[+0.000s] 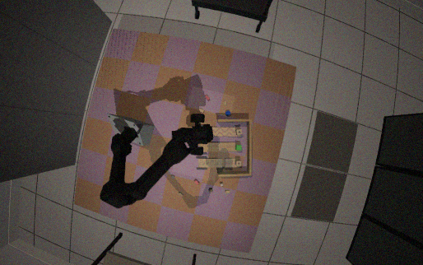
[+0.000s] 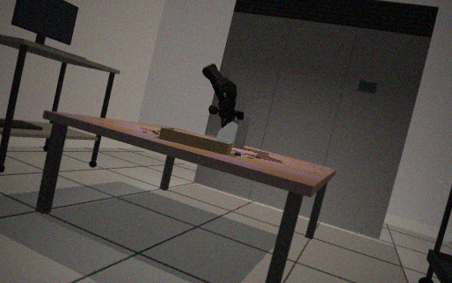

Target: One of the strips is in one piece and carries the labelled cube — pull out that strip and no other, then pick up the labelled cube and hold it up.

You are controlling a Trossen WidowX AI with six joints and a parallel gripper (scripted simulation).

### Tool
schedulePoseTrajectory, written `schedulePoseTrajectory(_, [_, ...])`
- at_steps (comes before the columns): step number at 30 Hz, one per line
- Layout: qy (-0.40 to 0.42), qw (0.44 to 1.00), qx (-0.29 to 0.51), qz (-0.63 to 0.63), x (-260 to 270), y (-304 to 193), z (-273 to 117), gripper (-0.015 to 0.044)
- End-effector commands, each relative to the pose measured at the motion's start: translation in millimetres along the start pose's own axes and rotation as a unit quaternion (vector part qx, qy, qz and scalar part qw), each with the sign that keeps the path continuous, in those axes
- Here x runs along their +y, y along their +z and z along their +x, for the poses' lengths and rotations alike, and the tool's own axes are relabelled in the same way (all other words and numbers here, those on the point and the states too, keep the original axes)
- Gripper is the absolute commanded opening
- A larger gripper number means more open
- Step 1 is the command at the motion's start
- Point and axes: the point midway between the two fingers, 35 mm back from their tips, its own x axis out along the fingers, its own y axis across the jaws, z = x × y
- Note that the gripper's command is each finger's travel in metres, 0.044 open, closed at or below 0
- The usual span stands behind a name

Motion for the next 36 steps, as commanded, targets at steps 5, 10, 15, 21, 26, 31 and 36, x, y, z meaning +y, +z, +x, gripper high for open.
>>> schedulePoseTrajectory(5, [-0.009,0.986,0.168,-0.015,10,-13,31,0.0])
schedulePoseTrajectory(10, [-0.009,0.985,0.171,-0.016,10,-13,32,0.0])
schedulePoseTrajectory(15, [-0.009,0.985,0.171,-0.016,10,-14,37,0.0])
schedulePoseTrajectory(21, [-0.009,0.985,0.17,-0.016,10,-17,47,0.0])
schedulePoseTrajectory(26, [-0.009,0.985,0.17,-0.016,10,-19,55,0.0])
schedulePoseTrajectory(31, [-0.009,0.985,0.17,-0.016,10,-21,63,0.0])
schedulePoseTrajectory(36, [-0.009,0.985,0.17,-0.016,10,-23,71,0.0])
